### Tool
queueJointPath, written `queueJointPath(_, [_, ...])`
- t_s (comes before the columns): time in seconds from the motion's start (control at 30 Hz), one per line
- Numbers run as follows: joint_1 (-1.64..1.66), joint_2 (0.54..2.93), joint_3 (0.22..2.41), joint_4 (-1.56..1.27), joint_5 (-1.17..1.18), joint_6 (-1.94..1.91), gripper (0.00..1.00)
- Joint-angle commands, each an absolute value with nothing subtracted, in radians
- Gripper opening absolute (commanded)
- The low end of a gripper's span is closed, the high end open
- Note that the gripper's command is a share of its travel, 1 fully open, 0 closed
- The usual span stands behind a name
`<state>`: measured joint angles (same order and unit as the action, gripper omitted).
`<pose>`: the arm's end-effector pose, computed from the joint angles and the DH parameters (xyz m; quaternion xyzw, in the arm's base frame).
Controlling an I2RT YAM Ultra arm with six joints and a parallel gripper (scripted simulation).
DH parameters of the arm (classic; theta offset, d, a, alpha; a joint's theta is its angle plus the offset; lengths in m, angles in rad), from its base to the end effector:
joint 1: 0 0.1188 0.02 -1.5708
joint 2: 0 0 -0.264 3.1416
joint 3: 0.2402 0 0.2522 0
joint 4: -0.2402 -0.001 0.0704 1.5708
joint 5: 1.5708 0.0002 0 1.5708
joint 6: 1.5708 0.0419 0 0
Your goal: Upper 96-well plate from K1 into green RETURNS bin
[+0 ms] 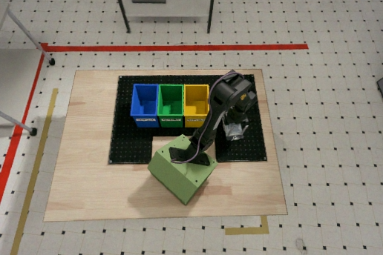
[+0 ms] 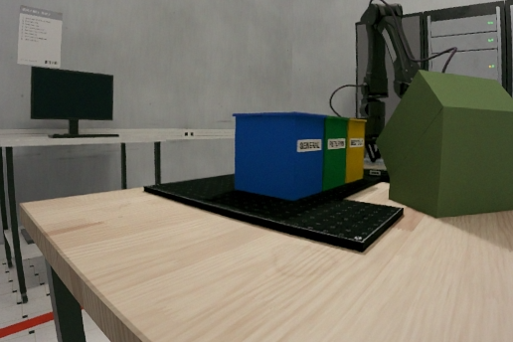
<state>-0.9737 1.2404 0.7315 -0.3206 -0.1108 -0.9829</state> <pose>0.1469 -0.2061 0.2188 -0.0243 0.9306 -0.2712 0.2448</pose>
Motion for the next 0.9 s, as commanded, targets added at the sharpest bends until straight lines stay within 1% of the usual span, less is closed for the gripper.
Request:
queueJointPath(0.0, [-0.957, 1.280, 0.722, -0.280, -0.097, -0.969, 0.00])
queueJointPath(0.87, [-0.994, 1.116, 0.779, -0.459, -0.125, -0.994, 0.00])
